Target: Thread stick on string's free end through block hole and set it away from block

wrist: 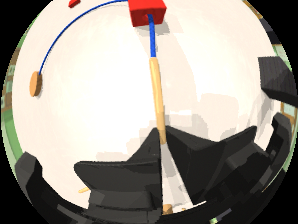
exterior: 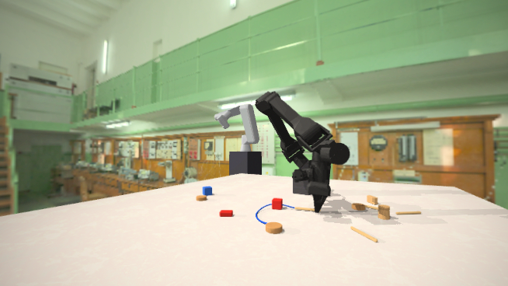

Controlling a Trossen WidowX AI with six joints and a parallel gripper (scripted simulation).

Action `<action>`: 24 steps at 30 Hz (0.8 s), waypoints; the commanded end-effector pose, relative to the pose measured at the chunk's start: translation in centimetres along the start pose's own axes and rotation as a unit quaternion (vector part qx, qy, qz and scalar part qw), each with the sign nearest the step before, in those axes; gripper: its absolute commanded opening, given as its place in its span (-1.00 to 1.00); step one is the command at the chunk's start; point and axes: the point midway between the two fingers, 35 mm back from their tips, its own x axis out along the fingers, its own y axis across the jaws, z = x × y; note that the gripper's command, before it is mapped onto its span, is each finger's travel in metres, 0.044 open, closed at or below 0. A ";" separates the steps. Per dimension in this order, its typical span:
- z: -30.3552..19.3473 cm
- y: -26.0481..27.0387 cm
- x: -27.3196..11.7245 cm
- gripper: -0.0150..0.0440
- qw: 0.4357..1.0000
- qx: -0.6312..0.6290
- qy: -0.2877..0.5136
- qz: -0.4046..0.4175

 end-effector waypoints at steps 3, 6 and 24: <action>0.0 0.0 0.0 -0.22 1.000 0.000 0.000 0.000; 0.0 0.0 0.0 0.04 1.000 0.000 0.000 0.000; 0.5 0.5 -7.9 0.67 1.000 -0.001 0.001 0.012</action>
